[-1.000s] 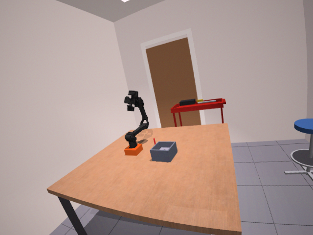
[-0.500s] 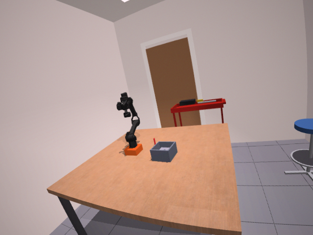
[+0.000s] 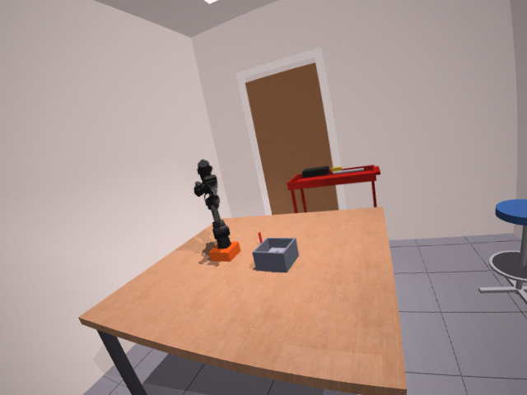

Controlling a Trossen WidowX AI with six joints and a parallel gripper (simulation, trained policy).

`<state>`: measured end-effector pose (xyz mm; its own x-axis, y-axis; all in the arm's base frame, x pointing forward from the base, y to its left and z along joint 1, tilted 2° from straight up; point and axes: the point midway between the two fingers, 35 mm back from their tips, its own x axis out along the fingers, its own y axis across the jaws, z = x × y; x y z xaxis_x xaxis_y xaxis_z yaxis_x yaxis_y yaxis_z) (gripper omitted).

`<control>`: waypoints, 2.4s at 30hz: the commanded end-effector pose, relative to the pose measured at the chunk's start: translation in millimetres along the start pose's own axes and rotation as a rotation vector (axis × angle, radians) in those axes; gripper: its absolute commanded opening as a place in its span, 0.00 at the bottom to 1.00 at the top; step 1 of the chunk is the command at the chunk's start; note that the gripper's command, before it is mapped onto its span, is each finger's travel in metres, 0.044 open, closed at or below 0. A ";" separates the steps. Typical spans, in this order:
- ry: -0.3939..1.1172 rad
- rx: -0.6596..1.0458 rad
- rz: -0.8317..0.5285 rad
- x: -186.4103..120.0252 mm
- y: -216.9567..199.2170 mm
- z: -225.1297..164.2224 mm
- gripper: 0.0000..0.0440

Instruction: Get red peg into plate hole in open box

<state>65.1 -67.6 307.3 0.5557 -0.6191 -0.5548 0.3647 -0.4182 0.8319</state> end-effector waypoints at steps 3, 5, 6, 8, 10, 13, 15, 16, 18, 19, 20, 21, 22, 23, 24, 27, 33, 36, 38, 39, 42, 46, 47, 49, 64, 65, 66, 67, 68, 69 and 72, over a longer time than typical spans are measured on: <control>0.078 -0.053 -0.144 22.8 -11.1 -7.7 1.00; 0.107 -0.072 -0.196 30.6 -14.6 -12.2 1.00; 0.122 -0.089 -0.222 34.4 -16.7 -14.9 1.00; 0.151 -0.127 -0.271 41.7 -20.7 -20.6 1.00; 0.179 -0.168 -0.317 48.6 -24.9 -27.1 1.00; 0.217 -0.232 -0.382 57.9 -31.5 -38.0 1.00; 0.241 -0.277 -0.422 63.4 -36.2 -45.8 1.00; 0.252 -0.300 -0.441 65.9 -38.6 -49.9 1.00; 0.274 -0.346 -0.477 70.5 -43.8 -58.4 1.00; 0.284 -0.369 -0.494 72.6 -46.5 -62.7 1.00; 0.294 -0.392 -0.511 74.6 -49.4 -67.1 1.00; 0.303 -0.415 -0.527 76.4 -52.3 -71.5 1.00; 0.313 -0.438 -0.542 78.1 -55.3 -76.0 1.00; 0.322 -0.462 -0.556 79.6 -58.5 -80.5 1.00; 0.330 -0.485 -0.571 80.9 -61.7 -85.1 1.00; 0.353 -0.555 -0.611 84.2 -72.3 -98.6 1.00; 0.391 -0.691 -0.679 87.4 -97.1 -124.3 1.00; 0.405 -0.757 -0.707 87.8 -110.9 -135.9 1.00; 0.414 -0.800 -0.724 87.8 -120.5 -143.0 1.00; 0.418 -0.821 -0.731 87.8 -125.3 -146.4 1.00; 0.430 -0.882 -0.749 87.9 -139.7 -155.7 1.00; 0.447 -0.957 -0.763 88.6 -158.6 -166.6 1.00; 0.451 -0.974 -0.765 89.1 -163.2 -169.1 1.00; 0.460 -1.006 -0.767 90.2 -172.2 -173.8 1.00; 0.543 -1.135 -0.713 114.4 -240.4 -202.5 1.00; 0.548 -1.138 -0.707 116.2 -244.6 -203.7 1.00; 0.554 -1.141 -0.703 117.9 -248.7 -204.8 1.00; 0.559 -1.143 -0.699 119.3 -252.5 -205.8 1.00; 0.563 -1.145 -0.696 120.5 -256.1 -206.5 1.00; 0.566 -1.148 -0.694 121.5 -259.5 -207.0 1.00; 0.573 -1.157 -0.698 123.4 -269.0 -206.3 0.92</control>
<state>193.0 105.5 23.9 0.1423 -0.0574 -0.9882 0.9102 0.3998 0.1079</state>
